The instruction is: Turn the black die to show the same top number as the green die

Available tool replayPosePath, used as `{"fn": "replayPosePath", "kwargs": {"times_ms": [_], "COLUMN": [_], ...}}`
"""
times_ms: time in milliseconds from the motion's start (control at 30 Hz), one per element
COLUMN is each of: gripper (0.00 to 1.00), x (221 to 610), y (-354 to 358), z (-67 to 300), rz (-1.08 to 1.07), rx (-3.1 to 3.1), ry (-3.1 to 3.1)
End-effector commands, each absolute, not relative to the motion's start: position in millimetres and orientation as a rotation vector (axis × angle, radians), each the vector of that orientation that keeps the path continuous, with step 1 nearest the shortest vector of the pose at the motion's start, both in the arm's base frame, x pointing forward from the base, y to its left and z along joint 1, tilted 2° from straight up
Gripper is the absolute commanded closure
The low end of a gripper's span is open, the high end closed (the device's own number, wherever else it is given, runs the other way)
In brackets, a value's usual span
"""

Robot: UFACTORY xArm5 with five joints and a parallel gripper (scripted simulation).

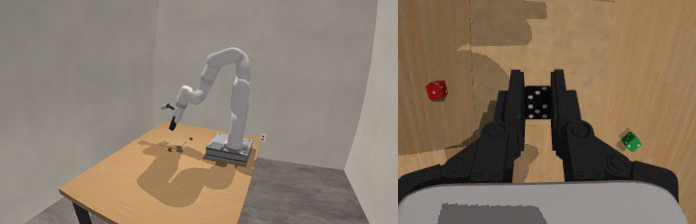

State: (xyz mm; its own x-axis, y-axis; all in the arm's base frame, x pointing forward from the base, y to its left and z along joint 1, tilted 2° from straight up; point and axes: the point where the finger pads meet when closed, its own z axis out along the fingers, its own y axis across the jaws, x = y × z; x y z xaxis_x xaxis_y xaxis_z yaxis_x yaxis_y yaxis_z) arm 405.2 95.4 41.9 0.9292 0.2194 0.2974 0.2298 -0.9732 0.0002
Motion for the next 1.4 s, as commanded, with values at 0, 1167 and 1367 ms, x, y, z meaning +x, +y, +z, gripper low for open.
{"fn": "replayPosePath", "kwargs": {"times_ms": [0,1167,1367], "gripper": [0.89,0.89,0.89], "x": [406,398,398], "y": [95,92,90], "z": [40,37,23], "rz": [-0.711,-1.354,-1.355], "rx": [-2.985,-2.705,-2.707], "ry": [-0.346,-0.308,-0.303]}}
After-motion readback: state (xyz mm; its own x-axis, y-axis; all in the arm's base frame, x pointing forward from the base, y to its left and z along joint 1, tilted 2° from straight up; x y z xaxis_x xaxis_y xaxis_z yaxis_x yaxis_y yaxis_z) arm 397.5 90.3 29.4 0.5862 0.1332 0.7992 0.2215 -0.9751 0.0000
